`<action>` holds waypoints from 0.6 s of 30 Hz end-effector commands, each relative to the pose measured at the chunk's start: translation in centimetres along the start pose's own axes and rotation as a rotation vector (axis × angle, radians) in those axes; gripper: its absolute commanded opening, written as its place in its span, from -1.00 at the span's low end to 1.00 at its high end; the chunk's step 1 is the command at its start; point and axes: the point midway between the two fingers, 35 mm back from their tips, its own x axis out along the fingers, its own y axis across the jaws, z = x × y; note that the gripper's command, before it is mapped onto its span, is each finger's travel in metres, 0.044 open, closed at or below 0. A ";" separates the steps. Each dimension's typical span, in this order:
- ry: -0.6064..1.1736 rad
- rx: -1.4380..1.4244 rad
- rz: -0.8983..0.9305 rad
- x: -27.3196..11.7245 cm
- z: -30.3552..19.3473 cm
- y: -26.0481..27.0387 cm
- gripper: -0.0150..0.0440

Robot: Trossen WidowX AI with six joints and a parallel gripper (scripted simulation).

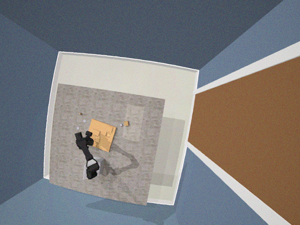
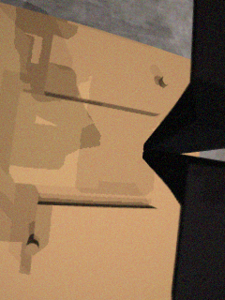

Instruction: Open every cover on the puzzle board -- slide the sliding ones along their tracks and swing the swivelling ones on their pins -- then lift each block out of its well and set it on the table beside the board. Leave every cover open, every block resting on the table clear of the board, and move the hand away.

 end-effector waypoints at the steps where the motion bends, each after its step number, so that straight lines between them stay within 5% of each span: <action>1: -0.007 -0.005 -0.004 0.6 0.1 -0.1 -0.49; 18: -0.007 -0.005 -0.003 2.3 0.1 -0.1 -0.49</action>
